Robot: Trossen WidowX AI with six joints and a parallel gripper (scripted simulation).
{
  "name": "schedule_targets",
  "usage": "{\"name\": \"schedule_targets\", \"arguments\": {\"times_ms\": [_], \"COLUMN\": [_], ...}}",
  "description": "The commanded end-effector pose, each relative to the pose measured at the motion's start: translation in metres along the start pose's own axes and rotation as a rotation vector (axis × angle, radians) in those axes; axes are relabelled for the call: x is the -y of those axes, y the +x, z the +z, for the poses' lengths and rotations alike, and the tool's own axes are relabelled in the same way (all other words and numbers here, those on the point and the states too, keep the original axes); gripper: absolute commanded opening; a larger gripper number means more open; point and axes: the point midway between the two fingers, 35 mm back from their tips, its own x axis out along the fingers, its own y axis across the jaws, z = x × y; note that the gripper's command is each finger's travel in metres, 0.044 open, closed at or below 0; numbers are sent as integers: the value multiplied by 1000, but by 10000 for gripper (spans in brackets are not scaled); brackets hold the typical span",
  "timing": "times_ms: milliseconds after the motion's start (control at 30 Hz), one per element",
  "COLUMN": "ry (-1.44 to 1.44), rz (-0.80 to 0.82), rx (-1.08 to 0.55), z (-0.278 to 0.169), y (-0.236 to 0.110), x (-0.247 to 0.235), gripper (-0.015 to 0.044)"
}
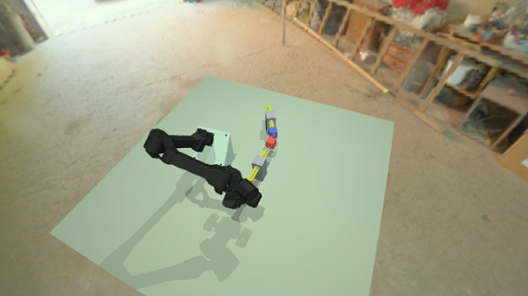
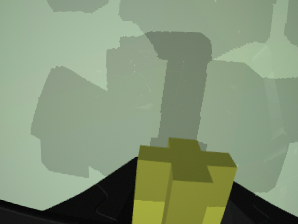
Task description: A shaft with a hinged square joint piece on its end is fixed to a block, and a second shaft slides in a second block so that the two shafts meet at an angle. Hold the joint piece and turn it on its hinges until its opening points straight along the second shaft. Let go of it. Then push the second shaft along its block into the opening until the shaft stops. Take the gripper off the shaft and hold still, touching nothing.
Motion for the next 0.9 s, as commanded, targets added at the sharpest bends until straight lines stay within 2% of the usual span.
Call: {"name": "schedule_targets", "arguments": {"times_ms": [0, 67, 867], "ry": [-2, -2, -4], "rz": [4, 4, -26], "rx": [0, 0, -4], "z": [0, 0, -30], "y": [0, 0, 1], "x": [0, 0, 0], "gripper": [27, 0, 0]}}
